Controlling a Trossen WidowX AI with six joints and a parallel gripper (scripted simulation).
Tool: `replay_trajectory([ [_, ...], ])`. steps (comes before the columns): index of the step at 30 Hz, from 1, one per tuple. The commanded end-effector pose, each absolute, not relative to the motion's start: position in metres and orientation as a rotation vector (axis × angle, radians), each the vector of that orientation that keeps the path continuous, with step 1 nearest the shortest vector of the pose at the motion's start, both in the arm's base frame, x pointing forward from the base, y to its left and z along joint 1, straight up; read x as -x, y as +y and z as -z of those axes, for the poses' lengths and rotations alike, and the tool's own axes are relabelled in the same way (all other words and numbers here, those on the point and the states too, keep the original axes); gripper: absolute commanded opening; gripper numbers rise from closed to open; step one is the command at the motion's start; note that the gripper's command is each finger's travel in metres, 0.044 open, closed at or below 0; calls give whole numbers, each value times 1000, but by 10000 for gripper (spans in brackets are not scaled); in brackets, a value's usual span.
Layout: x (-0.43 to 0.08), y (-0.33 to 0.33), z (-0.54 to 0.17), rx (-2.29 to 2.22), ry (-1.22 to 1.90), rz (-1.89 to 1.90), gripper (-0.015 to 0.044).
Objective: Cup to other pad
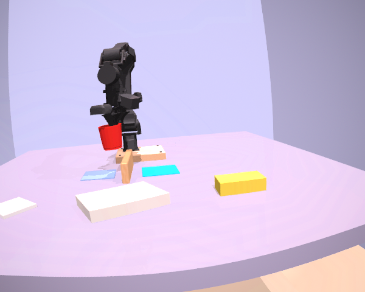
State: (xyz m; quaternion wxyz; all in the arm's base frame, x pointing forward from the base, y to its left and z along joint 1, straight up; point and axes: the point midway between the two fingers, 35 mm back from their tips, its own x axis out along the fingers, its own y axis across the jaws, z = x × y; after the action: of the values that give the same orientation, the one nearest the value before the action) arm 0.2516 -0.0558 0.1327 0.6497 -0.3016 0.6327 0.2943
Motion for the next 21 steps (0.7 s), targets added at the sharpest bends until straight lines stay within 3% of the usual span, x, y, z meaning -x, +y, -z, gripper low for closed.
replay_trajectory([
  [1, -252, -47, -133, 683, 1441, -666, 0],
  [21, -258, -10, -134, 680, 1439, -668, 0],
])
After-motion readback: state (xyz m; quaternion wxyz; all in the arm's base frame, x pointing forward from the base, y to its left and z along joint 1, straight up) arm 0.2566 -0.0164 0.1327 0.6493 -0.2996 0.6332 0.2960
